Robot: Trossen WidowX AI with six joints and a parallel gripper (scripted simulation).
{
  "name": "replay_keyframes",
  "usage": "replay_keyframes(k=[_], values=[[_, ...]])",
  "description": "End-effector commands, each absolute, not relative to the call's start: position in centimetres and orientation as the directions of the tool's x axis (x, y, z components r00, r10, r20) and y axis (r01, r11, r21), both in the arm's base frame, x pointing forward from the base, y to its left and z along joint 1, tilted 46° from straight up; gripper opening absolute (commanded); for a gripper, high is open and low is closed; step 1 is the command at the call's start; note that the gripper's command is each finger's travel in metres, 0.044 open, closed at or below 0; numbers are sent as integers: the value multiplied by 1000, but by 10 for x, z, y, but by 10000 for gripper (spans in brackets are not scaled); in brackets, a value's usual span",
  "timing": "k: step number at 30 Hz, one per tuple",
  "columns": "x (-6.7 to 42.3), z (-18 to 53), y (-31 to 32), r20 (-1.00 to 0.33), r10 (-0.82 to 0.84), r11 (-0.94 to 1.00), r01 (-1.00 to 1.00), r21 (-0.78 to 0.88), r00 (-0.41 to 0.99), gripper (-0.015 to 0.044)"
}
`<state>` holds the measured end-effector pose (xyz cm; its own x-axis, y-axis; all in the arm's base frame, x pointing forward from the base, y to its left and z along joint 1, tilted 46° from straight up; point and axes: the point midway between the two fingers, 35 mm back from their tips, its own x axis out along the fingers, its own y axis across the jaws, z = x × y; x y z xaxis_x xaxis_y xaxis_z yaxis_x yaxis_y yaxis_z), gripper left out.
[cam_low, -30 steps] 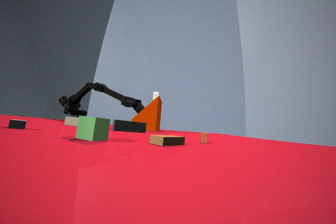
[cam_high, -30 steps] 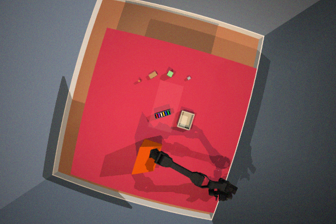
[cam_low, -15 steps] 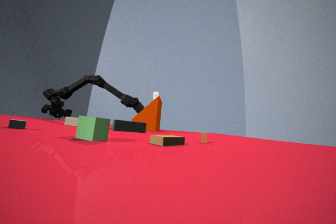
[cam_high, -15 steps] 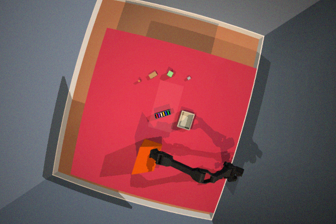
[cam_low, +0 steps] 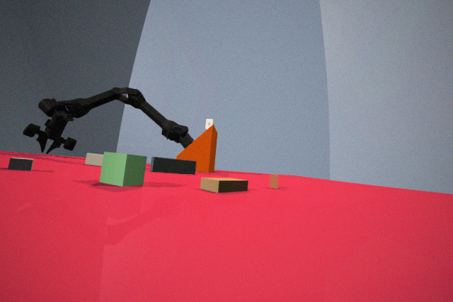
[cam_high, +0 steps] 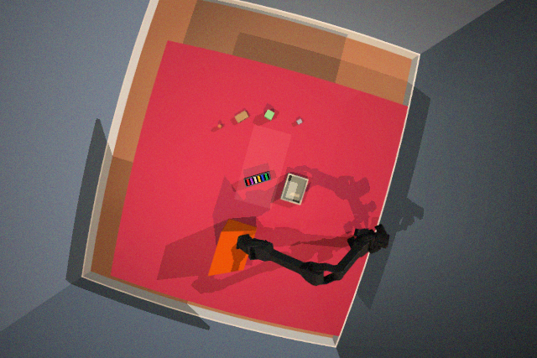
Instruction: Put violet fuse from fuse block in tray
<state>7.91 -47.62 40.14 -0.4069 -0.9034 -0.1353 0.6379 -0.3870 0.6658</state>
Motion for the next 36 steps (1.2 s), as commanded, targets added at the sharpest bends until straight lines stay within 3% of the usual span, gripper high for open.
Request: replay_keyframes(k=[1,10,22,29,36], values=[[137,374,-465,-194,-942,-335,720,608,-275,66],[258,300,-416,-349,-937,-167,900,402,-18,66],[357,173,-304,-598,-792,198,978,-65,121,66],[378,96,-208,-719,-686,504,787,-356,114,66],[357,30,-109,-781,-624,737,358,-574,34,66]])
